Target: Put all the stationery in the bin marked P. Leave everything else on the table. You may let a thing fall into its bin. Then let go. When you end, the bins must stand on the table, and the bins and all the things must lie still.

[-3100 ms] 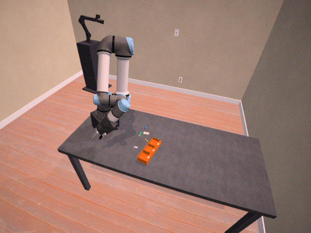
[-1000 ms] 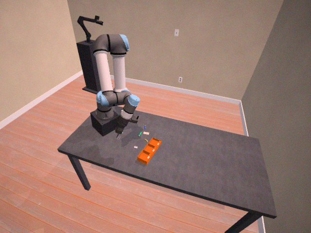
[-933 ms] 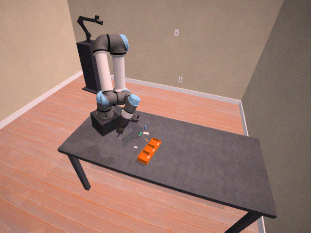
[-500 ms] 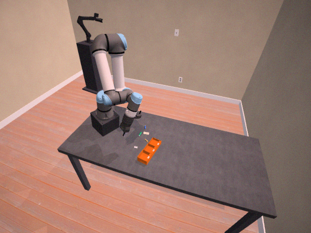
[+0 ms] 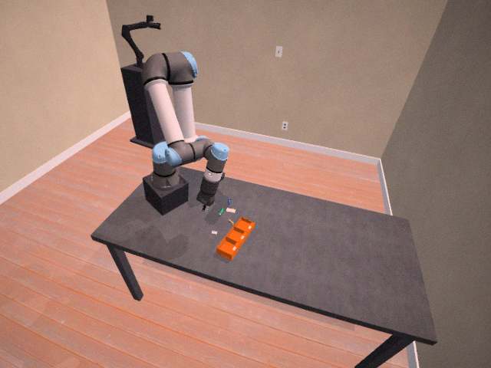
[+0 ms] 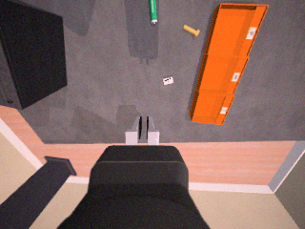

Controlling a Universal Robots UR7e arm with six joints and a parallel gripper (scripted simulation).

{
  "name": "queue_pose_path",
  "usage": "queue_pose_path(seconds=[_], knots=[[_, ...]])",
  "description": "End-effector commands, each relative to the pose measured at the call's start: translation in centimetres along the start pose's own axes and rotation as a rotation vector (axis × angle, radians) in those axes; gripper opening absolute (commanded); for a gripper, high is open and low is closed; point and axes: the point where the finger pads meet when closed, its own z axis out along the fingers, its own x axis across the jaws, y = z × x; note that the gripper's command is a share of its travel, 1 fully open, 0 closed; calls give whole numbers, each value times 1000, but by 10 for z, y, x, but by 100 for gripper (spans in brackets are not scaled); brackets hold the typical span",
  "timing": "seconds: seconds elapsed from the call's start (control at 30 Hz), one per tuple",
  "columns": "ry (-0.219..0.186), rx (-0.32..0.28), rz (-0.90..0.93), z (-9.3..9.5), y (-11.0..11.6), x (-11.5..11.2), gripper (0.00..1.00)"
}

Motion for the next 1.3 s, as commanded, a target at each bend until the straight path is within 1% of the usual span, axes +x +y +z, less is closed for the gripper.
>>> queue_pose_path(seconds=[0.0,0.07,0.1,0.17,0.2,0.27,0.3,0.33,0.43,0.47,0.53,0.57,0.67,0.7,0.77,0.83,0.87,0.9,0.93,1.03,1.07,1.13,1.17,1.27], knots=[[26,24,-153,-7,-15,5,31],[35,33,-210,-7,-15,5,31],[41,37,-246,-10,-22,8,31],[52,44,-307,-11,-24,8,31],[57,47,-338,-15,-31,10,31],[57,47,-338,-15,-31,10,31],[71,56,-415,-16,-33,11,31],[77,59,-447,-19,-40,13,31],[93,67,-531,-20,-41,13,31],[99,69,-565,-24,-49,15,31],[111,75,-626,-24,-50,15,31],[117,76,-657,-28,-57,17,31],[136,84,-745,-29,-59,17,31],[143,85,-781,-33,-66,18,31],[156,89,-842,-33,-67,19,31],[156,89,-842,-33,-67,19,31],[169,92,-901,-37,-75,20,31],[180,94,-949,-38,-76,20,31],[185,94,-971,-42,-83,22,31],[206,98,-1064,-43,-84,22,31],[214,98,-1094,-47,-92,23,31],[229,100,-1156,-47,-93,23,31],[236,99,-1187,-51,-100,24,31],[259,101,-1278,-52,-101,25,31]])
